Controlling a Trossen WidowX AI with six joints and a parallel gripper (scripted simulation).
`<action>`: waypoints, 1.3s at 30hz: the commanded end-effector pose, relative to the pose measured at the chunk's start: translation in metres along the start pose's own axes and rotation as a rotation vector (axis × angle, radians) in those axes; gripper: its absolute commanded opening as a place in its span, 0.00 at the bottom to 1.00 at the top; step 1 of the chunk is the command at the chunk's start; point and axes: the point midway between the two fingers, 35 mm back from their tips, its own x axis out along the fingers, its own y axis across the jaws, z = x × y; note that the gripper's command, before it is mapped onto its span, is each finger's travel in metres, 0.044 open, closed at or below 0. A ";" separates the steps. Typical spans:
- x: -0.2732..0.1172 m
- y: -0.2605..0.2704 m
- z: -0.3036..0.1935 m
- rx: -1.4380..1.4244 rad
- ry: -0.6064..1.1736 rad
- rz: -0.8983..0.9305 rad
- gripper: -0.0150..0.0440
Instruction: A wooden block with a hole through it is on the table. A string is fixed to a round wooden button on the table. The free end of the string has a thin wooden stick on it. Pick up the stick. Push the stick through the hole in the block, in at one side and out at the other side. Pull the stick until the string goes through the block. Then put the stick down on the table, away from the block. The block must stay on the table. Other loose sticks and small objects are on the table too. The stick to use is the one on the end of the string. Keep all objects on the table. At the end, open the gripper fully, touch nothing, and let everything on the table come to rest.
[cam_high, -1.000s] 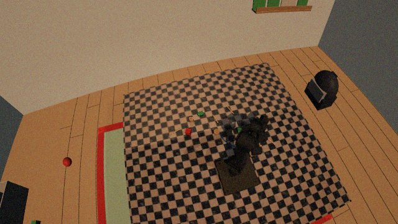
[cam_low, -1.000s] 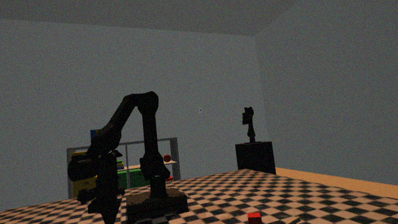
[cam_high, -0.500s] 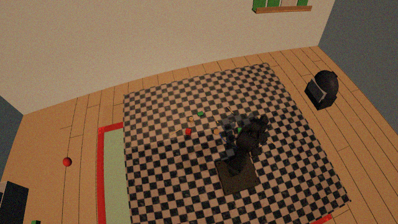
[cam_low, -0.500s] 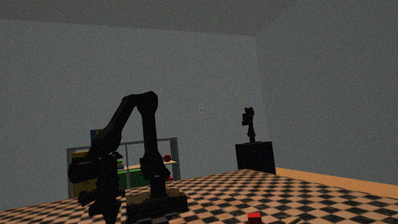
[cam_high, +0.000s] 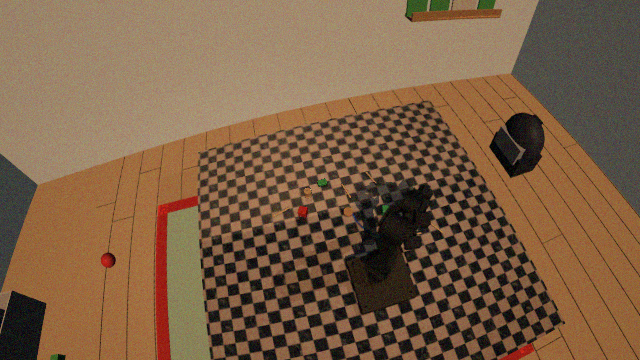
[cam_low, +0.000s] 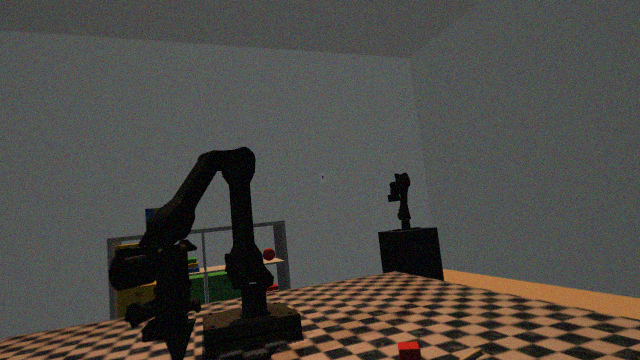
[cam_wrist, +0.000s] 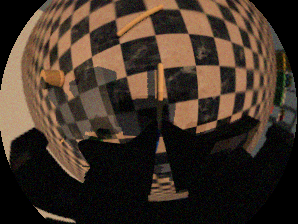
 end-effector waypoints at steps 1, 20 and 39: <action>-0.007 0.002 0.001 0.001 -0.004 0.005 0.25; -0.031 0.002 0.001 0.001 -0.004 0.005 0.25; -0.048 0.000 0.000 -0.002 -0.001 0.001 0.25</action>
